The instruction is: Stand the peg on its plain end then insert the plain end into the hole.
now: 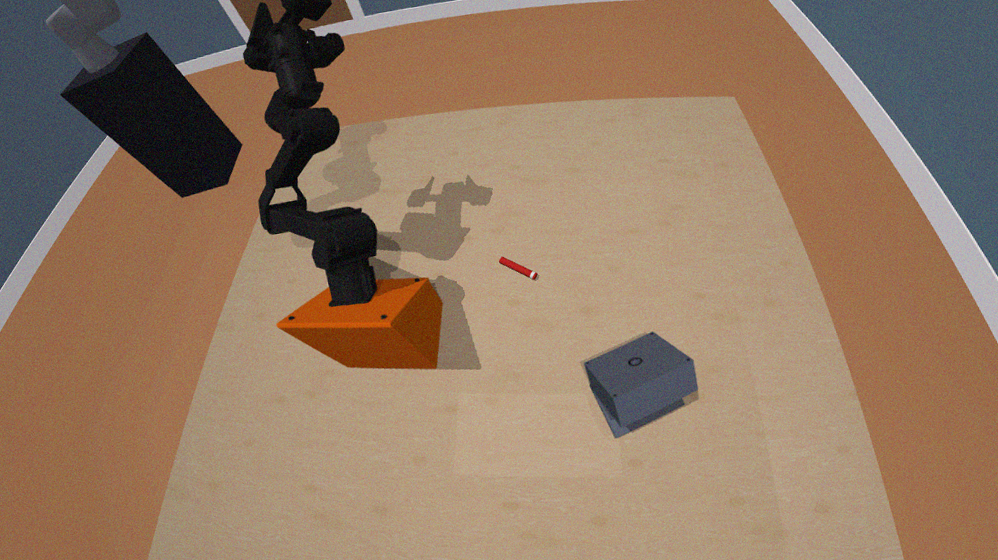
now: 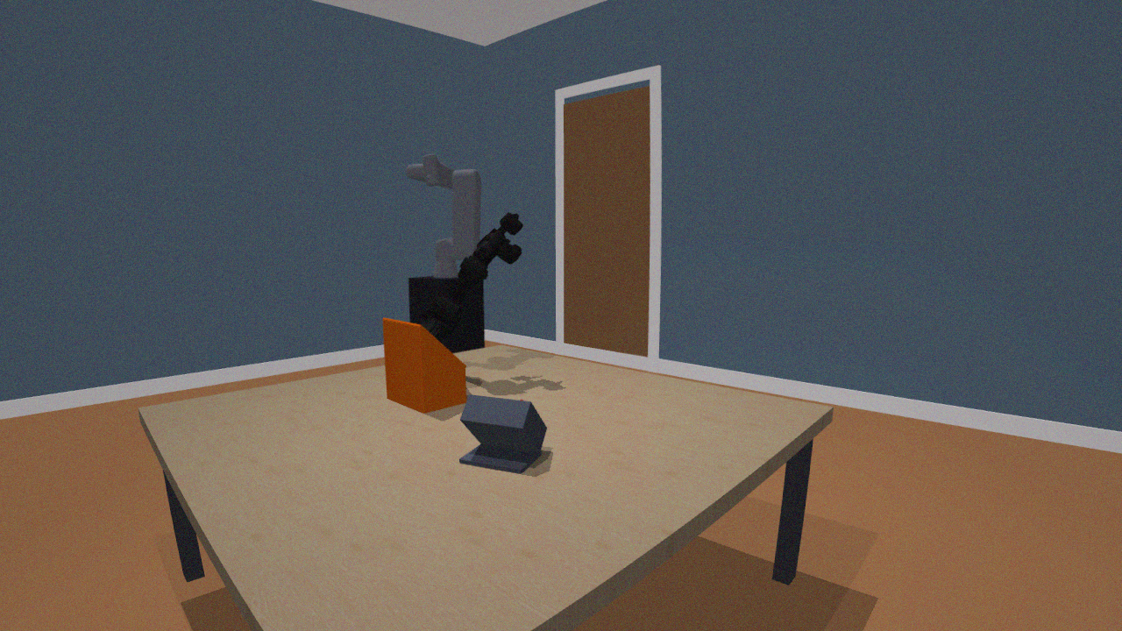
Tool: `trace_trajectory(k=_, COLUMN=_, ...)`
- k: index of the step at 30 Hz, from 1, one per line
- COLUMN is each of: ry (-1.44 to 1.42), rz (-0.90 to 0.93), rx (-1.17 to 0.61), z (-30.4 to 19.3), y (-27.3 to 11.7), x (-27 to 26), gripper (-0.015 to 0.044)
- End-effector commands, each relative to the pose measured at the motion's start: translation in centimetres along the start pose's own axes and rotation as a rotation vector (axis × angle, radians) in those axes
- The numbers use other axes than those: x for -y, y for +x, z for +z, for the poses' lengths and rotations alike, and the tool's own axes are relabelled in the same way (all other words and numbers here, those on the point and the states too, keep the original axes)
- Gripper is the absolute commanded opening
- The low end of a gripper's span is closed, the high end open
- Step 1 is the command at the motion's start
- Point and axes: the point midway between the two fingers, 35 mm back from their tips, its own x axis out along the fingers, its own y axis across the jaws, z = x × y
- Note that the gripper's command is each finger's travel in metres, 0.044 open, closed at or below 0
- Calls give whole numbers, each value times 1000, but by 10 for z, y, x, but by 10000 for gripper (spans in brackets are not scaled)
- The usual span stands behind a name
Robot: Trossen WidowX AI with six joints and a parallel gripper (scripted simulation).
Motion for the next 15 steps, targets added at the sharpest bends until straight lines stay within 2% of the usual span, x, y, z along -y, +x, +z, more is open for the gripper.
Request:
trace_trajectory(k=1, ry=3, rz=4, rx=0, z=0, y=0, x=-1, gripper=426)
trace_trajectory(k=2, ry=13, rz=16, rx=0, z=-1, y=1, x=-5, gripper=440)
trace_trajectory(k=15, ry=241, rz=330, rx=-38, z=-8, y=-9, x=-97, gripper=440)
